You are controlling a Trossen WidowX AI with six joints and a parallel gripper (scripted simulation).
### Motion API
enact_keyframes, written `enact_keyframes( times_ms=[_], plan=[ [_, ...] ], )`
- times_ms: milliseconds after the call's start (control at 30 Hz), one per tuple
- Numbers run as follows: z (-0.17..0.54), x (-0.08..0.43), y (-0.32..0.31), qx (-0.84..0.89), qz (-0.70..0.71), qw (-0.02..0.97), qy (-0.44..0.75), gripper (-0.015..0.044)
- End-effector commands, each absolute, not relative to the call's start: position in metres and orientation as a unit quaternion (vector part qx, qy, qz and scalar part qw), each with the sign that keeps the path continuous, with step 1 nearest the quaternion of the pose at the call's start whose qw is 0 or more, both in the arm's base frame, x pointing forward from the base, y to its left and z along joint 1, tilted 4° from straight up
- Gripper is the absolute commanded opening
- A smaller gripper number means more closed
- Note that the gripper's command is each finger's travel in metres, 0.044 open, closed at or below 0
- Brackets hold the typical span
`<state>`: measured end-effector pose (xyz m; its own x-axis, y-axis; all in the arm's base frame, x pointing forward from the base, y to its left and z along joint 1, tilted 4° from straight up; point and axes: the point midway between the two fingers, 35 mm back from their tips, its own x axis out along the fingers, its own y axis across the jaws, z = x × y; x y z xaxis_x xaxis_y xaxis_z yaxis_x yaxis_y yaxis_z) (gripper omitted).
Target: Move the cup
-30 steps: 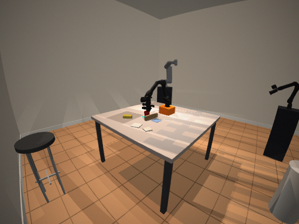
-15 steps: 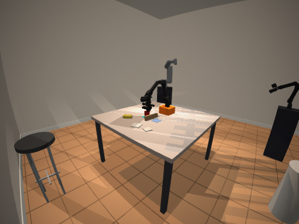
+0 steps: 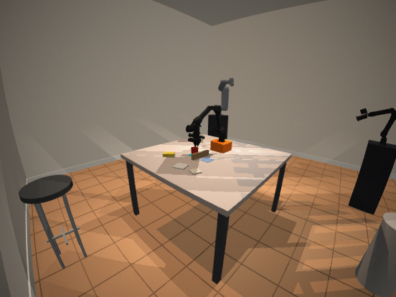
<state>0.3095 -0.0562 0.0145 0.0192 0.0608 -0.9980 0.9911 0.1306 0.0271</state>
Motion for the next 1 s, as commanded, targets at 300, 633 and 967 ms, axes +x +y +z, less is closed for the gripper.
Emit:
enact_keyframes(
  times_ms=[300, 633, 967],
  plan=[
    [0.028, 0.308, -0.057, 0.487, -0.445, 0.522, 0.540, 0.0180],
    [0.035, 0.309, -0.058, 0.487, -0.445, 0.523, 0.540, 0.0440],
    [0.080, 0.307, -0.061, 0.486, -0.443, 0.524, 0.540, 0.0440]
  ],
)
